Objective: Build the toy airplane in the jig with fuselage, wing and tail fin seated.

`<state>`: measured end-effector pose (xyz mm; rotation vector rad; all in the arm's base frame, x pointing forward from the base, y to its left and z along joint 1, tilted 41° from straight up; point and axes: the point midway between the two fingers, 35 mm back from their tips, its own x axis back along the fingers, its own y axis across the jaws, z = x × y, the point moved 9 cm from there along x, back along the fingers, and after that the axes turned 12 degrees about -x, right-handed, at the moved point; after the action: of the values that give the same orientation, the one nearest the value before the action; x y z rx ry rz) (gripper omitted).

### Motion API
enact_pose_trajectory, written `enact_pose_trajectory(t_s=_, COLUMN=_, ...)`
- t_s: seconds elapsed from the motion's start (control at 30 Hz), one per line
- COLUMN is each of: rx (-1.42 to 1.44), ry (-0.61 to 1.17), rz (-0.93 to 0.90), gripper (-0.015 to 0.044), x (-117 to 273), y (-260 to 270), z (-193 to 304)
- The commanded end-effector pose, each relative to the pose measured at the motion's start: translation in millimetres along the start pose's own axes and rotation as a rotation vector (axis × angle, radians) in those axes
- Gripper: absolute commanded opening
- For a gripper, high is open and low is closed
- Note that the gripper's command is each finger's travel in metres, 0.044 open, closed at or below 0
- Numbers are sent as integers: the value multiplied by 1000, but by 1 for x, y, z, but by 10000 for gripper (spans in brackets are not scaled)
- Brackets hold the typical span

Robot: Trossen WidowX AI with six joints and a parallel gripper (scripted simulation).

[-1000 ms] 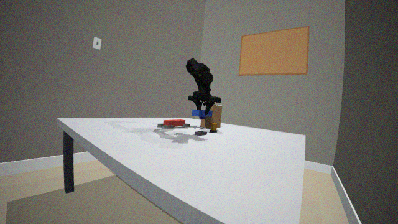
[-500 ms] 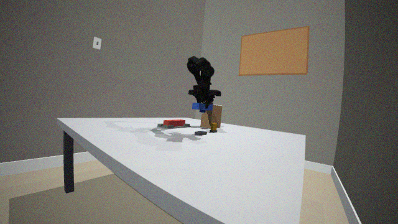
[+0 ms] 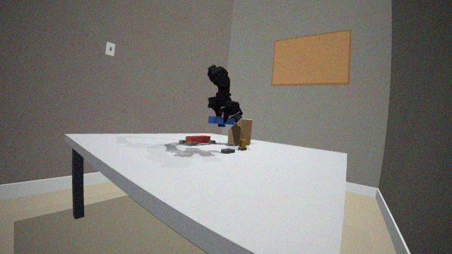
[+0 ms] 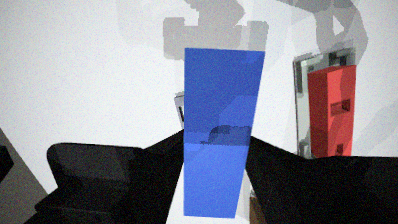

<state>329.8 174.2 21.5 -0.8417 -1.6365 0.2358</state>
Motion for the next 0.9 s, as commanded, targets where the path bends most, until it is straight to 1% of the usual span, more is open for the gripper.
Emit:
enact_pose_trajectory(t_s=0.0, rx=-80, ry=-2, rz=-6, gripper=0, x=0, y=-13, z=-10)
enact_pose_trajectory(t_s=0.87, rx=-519, ry=-1, rz=-14, gripper=0, x=-12, y=-91, z=-47)
